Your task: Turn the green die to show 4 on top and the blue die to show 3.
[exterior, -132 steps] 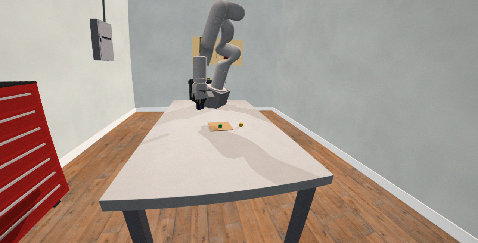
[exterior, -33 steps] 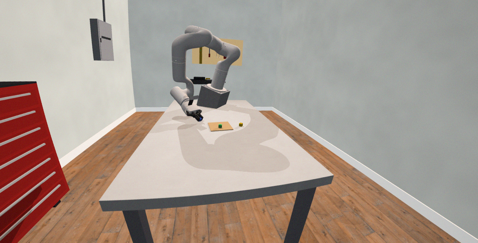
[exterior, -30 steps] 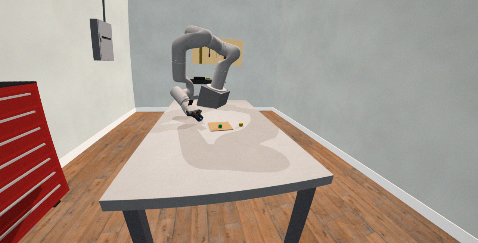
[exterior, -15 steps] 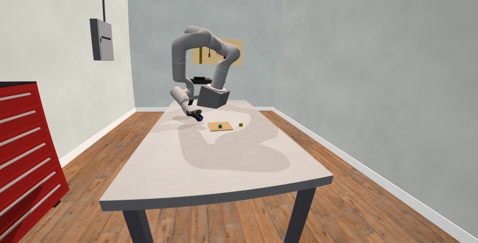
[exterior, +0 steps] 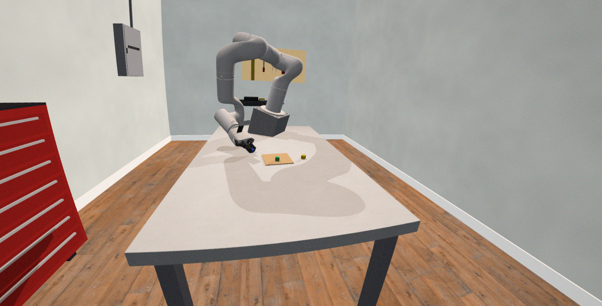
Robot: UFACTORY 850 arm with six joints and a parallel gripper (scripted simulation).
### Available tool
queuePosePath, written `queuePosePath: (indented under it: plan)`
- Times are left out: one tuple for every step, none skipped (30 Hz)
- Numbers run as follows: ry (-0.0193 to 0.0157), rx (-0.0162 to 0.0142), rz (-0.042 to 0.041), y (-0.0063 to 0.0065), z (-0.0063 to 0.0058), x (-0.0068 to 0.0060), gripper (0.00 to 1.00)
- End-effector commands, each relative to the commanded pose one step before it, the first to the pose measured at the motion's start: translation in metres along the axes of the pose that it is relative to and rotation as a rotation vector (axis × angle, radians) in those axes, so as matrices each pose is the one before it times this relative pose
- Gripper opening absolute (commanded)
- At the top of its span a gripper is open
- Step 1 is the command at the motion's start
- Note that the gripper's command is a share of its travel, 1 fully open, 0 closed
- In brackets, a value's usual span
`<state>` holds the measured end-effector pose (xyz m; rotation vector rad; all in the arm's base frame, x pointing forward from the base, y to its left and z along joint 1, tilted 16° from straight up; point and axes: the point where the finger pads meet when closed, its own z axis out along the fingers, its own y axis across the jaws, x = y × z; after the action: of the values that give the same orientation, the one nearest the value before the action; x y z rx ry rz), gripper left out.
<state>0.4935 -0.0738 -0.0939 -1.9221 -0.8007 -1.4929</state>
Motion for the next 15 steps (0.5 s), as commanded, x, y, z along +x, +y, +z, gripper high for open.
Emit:
queuePosePath:
  plan:
    - [0.00052, -0.00053, -0.00111, 0.00061, 0.00020, -0.00018, 0.15]
    - [0.00000, 0.00000, 0.00000, 0.00000, 0.00020, -0.00037, 0.15]
    - [0.00000, 0.00000, 0.00000, 0.00000, 0.00023, -0.00043, 0.15]
    - [0.00000, 0.00000, 0.00000, 0.00000, 0.00026, -0.00049, 0.15]
    - [0.00000, 0.00000, 0.00000, 0.00000, 0.00029, -0.00055, 0.15]
    - [0.00000, 0.00000, 0.00000, 0.00000, 0.00031, -0.00059, 0.15]
    - [0.00000, 0.00000, 0.00000, 0.00000, 0.00033, -0.00062, 0.15]
    - [0.00000, 0.00000, 0.00000, 0.00000, 0.00034, -0.00065, 0.15]
    - [0.00000, 0.00000, 0.00000, 0.00000, 0.00035, -0.00066, 0.15]
    - [0.00000, 0.00000, 0.00000, 0.00000, 0.00035, -0.00066, 0.15]
    - [0.00000, 0.00000, 0.00000, 0.00000, 0.00034, -0.00065, 0.15]
    - [0.00000, 0.00000, 0.00000, 0.00000, 0.00033, -0.00062, 0.15]
    - [0.00000, 0.00000, 0.00000, 0.00000, 0.00031, -0.00059, 0.15]
    - [0.00000, 0.00000, 0.00000, 0.00000, 0.00000, 0.00000, 0.15]
    - [0.00000, 0.00000, 0.00000, 0.00000, 0.00000, 0.00000, 0.15]
